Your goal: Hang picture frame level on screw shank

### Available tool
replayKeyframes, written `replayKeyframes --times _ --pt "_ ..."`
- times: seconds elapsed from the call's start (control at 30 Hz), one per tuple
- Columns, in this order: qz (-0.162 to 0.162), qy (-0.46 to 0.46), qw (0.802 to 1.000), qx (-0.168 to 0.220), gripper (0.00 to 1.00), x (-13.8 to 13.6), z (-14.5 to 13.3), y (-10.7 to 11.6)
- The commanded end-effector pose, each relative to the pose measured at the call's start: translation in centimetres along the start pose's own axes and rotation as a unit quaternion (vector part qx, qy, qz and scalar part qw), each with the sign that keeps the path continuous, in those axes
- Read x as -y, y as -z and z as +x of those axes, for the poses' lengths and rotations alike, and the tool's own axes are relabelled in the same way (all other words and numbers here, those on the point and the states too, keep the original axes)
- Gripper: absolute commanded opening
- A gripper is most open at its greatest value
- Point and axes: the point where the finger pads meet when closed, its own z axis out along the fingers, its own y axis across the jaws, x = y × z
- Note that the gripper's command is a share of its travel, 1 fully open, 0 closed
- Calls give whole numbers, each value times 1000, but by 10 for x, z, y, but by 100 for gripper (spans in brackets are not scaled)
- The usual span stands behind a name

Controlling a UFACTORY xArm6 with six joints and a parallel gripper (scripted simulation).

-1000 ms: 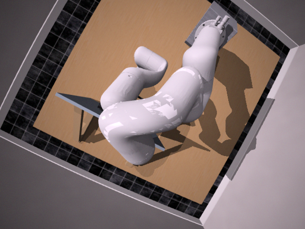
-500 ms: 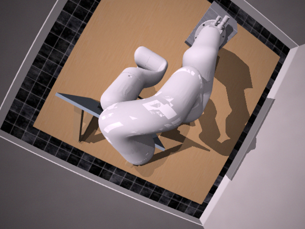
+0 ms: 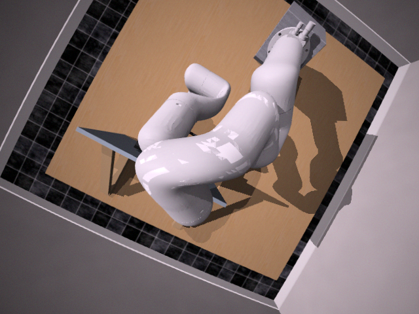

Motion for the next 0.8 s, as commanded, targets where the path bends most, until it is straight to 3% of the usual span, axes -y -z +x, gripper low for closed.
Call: replayKeyframes --times 0.0,0.77 --pt "0 0 1000 0 50 0 0 0" --pt "0 0 1000 0 50 0 0 9"
